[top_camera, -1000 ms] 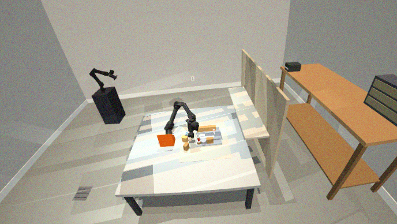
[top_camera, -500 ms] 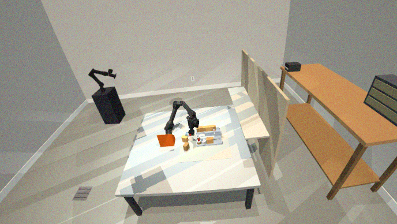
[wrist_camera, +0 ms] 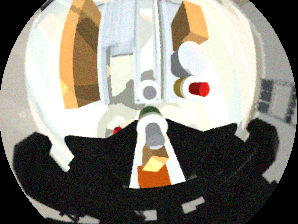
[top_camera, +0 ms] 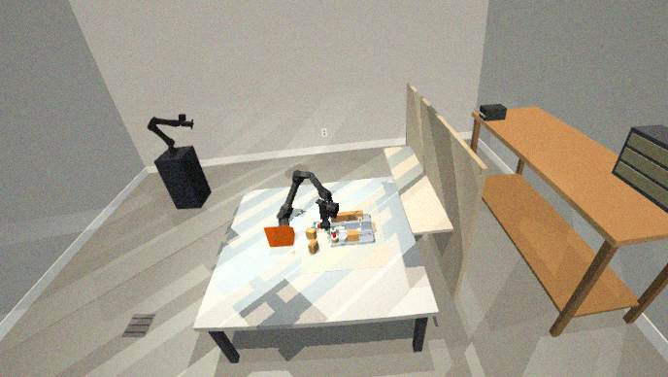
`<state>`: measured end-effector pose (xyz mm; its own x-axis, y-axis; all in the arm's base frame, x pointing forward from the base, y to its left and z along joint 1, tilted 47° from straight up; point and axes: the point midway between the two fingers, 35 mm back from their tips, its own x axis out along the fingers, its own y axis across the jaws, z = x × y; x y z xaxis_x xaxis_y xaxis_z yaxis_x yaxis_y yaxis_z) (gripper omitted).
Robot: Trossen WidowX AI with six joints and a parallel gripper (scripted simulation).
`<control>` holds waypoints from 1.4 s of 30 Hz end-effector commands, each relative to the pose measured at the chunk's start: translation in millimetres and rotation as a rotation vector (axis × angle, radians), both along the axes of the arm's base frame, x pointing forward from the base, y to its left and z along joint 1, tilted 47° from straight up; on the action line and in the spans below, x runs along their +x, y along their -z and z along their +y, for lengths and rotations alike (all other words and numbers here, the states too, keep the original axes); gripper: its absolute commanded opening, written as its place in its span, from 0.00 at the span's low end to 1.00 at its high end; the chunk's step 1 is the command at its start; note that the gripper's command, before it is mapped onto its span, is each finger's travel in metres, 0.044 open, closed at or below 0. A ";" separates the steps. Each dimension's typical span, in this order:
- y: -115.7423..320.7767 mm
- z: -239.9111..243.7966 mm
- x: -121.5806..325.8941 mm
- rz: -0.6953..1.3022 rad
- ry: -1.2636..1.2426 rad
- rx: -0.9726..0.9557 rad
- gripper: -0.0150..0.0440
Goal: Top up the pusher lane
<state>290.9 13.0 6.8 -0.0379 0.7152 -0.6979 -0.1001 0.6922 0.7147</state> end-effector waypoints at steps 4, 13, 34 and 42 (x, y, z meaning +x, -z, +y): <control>11.0 13.1 -3.0 0.010 0.002 0.007 0.25; 11.0 13.4 -0.1 0.009 0.002 0.007 0.25; 10.9 14.3 9.1 0.009 0.003 0.006 0.25; 10.9 14.7 12.6 0.009 0.003 0.006 0.25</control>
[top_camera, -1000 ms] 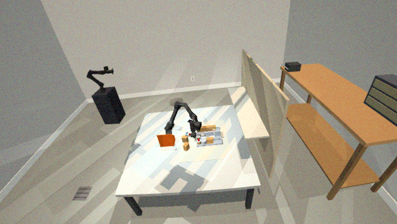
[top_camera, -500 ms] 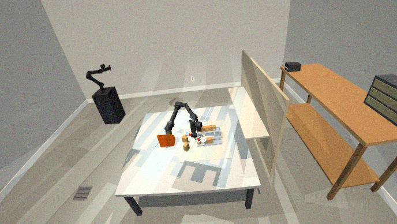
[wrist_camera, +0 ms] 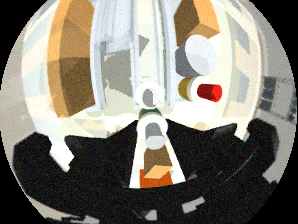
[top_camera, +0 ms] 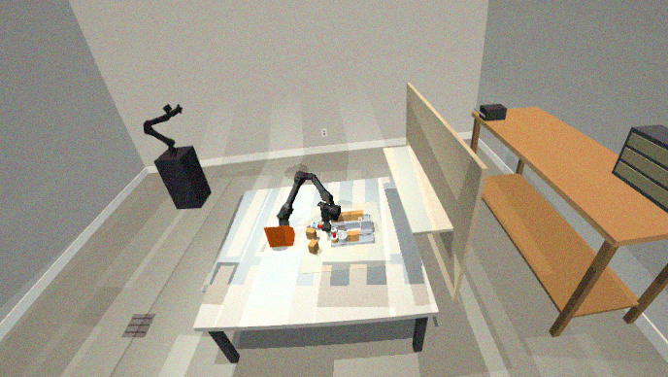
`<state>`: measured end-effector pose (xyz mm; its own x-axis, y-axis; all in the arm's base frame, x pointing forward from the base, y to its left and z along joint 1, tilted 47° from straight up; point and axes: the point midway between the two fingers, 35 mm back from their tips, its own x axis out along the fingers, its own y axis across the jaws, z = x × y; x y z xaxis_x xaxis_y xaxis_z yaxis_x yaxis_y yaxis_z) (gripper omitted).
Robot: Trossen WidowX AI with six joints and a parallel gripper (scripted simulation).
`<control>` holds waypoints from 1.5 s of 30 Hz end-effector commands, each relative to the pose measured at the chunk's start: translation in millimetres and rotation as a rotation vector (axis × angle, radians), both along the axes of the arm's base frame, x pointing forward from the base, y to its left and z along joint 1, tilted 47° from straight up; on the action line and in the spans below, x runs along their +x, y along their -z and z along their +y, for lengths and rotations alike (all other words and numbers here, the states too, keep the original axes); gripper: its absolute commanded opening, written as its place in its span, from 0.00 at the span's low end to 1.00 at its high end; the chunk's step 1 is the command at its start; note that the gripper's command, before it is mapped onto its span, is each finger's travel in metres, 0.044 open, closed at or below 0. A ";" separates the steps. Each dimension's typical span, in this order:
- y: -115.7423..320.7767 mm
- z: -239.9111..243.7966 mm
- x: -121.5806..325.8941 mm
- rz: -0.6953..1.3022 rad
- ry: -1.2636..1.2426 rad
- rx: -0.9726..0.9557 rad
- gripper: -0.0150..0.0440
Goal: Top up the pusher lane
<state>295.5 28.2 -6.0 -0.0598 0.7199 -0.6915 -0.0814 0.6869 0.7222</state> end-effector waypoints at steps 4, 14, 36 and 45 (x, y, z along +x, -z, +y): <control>-2.0 -0.3 9.7 -0.020 0.005 -0.001 0.25; -2.3 0.0 14.1 -0.020 0.005 -0.001 0.25; -3.4 0.7 23.6 -0.021 0.005 0.000 0.25; -4.2 0.9 27.5 -0.021 0.005 0.000 0.25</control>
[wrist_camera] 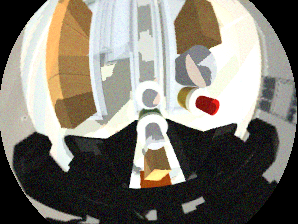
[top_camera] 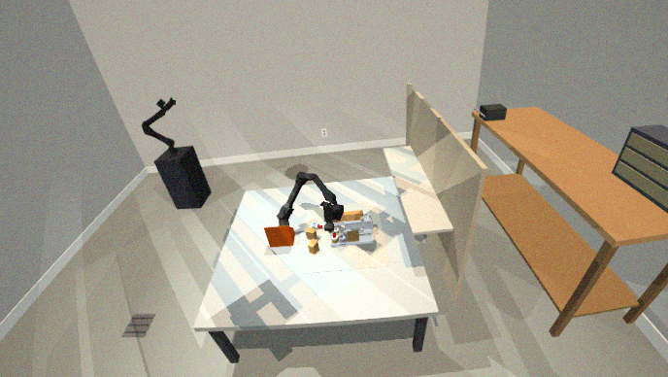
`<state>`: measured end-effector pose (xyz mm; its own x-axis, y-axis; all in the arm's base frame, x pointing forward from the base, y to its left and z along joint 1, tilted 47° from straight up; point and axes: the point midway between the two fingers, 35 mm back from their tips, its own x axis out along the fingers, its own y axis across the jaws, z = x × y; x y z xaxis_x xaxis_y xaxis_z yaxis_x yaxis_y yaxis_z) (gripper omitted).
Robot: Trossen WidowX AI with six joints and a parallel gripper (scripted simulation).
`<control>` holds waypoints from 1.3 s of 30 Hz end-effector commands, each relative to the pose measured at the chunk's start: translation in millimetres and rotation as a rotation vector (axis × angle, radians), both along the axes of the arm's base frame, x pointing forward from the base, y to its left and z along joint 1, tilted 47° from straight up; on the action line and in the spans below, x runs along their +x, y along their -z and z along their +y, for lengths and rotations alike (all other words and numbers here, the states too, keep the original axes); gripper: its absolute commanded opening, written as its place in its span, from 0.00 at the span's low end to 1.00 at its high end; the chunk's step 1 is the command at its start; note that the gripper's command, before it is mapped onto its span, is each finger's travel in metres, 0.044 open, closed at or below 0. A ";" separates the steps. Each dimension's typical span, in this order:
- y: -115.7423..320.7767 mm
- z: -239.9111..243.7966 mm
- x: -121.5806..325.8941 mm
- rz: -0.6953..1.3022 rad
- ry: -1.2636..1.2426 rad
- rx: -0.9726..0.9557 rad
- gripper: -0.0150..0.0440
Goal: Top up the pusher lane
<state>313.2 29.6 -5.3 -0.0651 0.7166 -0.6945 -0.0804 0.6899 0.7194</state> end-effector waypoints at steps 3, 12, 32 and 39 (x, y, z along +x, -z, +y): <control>-3.8 -0.5 11.1 -0.026 0.008 0.004 0.25; -4.9 -0.4 14.9 -0.026 0.008 0.004 0.25; -8.0 -0.9 23.1 -0.027 0.008 0.004 0.25; -9.0 -1.0 25.7 -0.027 0.008 0.004 0.25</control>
